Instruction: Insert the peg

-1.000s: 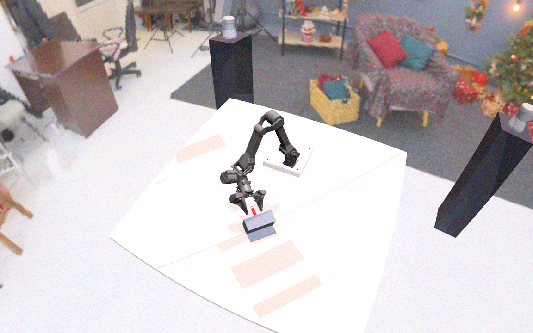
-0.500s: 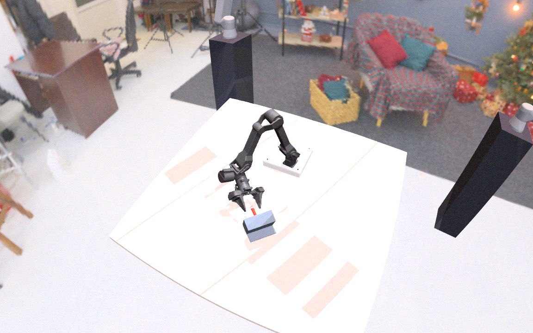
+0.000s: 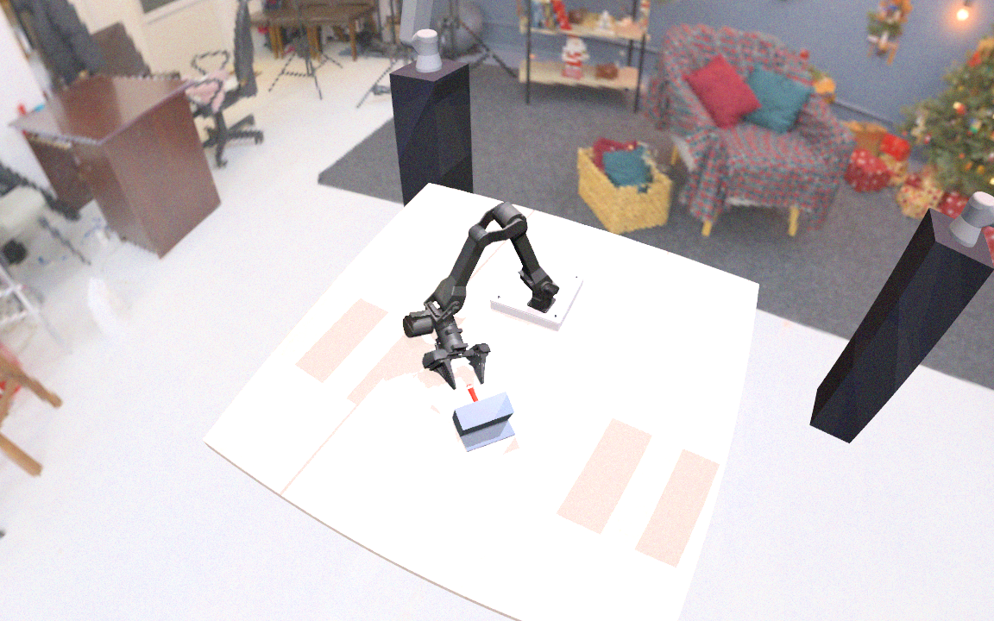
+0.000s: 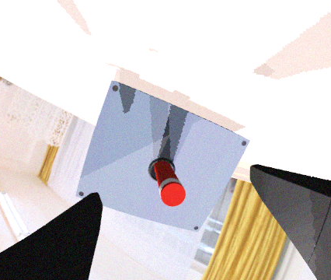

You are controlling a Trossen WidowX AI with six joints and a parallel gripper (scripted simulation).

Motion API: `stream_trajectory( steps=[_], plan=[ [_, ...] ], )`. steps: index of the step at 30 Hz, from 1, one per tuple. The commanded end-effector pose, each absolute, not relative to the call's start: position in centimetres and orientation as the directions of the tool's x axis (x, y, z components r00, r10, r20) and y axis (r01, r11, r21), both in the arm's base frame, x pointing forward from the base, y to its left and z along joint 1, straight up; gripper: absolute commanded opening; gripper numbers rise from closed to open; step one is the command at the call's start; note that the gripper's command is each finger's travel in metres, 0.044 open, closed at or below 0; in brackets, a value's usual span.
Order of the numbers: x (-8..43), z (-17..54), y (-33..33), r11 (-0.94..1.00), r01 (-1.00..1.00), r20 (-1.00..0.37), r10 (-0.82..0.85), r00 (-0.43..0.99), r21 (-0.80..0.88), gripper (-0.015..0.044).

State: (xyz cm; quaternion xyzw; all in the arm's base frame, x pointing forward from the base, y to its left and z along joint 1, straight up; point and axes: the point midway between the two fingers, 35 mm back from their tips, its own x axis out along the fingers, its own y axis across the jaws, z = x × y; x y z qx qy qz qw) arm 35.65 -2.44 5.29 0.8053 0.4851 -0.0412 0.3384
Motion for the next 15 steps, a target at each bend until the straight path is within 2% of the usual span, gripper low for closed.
stream_trajectory(
  steps=[1, 15],
  plan=[
    [35.6, 5.6, -3.0, -0.297, 0.804, -0.392, 0.753, 0.529, 0.515, 0.044],
    [34.7, 5.9, -4.2, -0.297, 0.806, -0.393, 0.753, 0.528, 0.513, 0.044]
  ],
)
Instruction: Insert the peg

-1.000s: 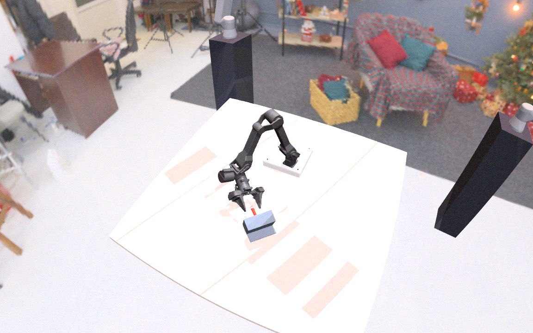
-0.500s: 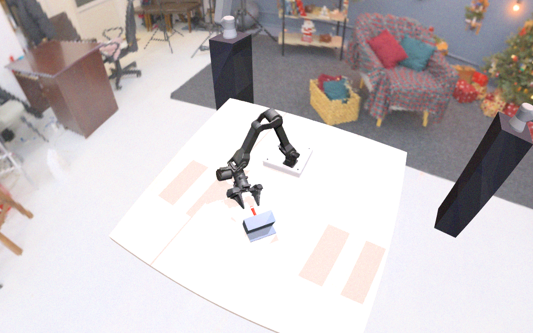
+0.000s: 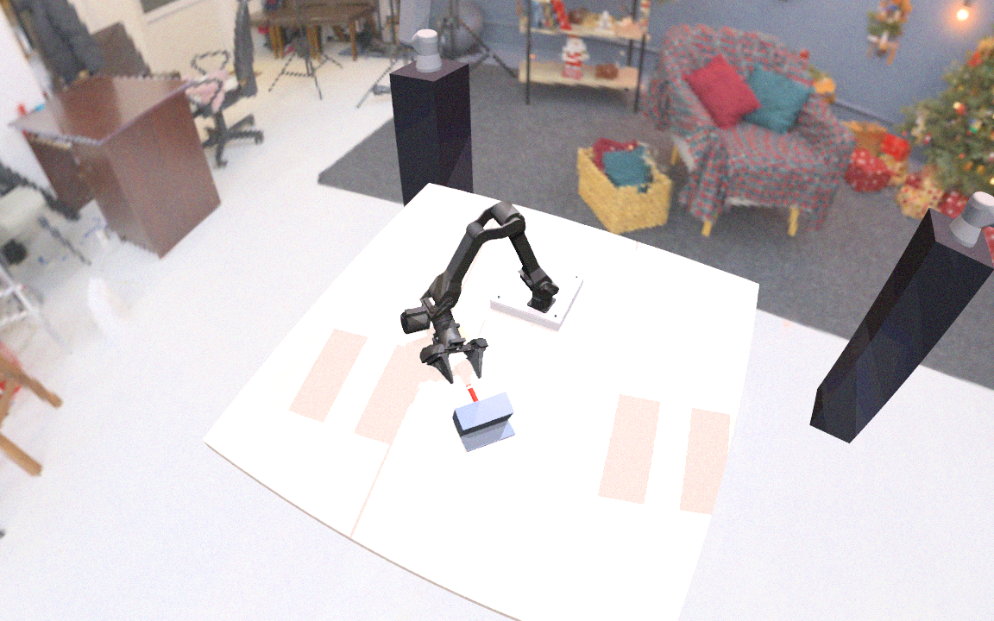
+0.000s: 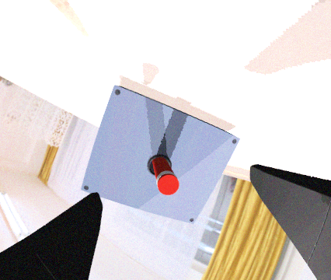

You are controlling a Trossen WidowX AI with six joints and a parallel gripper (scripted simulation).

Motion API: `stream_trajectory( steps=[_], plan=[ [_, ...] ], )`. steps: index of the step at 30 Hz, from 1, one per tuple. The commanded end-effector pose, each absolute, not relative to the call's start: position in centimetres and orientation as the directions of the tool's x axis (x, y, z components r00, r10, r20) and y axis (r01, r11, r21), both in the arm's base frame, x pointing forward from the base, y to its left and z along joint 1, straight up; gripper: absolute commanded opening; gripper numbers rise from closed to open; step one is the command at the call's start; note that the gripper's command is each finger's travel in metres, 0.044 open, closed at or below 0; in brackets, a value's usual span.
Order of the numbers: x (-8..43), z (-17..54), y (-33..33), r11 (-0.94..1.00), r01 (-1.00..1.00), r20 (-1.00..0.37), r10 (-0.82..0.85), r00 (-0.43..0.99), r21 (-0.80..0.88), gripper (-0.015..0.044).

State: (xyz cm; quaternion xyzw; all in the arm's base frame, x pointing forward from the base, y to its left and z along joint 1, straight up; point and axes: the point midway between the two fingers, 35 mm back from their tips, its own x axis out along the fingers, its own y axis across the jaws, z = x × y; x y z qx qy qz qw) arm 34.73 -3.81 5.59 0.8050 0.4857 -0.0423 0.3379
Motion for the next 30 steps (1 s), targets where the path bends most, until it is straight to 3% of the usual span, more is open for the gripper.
stream_trajectory(
  steps=[1, 30],
  plan=[
    [34.7, 5.9, -4.3, -0.297, 0.806, -0.393, 0.753, 0.528, 0.513, 0.044],
    [32.6, 6.6, -6.6, -0.309, 0.801, -0.379, 0.756, 0.534, 0.512, 0.044]
  ],
)
